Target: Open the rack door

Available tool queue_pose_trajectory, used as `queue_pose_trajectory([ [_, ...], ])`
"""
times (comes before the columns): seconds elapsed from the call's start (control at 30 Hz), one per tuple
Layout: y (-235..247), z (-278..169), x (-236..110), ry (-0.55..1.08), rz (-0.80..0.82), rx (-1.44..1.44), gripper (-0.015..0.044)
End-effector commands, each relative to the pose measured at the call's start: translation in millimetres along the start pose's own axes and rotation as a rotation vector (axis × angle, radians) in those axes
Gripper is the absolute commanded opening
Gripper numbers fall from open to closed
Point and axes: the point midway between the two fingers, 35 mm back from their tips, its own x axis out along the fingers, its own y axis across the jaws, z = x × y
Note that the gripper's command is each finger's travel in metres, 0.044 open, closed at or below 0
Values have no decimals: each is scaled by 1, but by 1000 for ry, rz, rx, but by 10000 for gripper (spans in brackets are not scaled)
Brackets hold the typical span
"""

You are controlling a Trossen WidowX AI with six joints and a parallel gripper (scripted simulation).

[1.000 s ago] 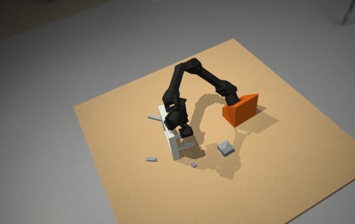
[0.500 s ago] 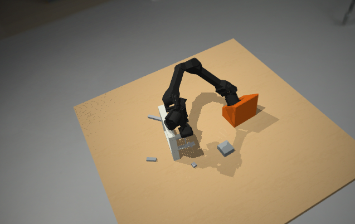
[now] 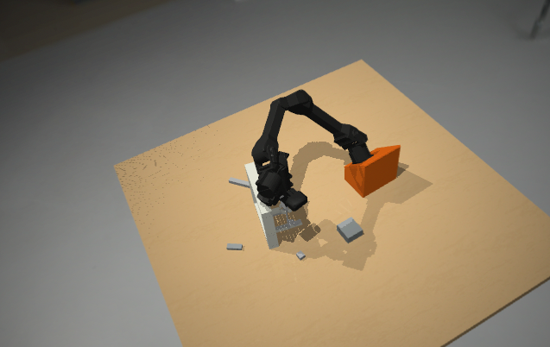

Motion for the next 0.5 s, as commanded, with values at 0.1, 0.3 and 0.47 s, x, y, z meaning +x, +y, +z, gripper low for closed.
queue_pose_trajectory([
  [0.1,0,-1,1,3,0,-359,19],
  [0.3,0,-1,1,3,0,-655,19],
  [0.47,0,-1,1,3,0,-901,19],
])
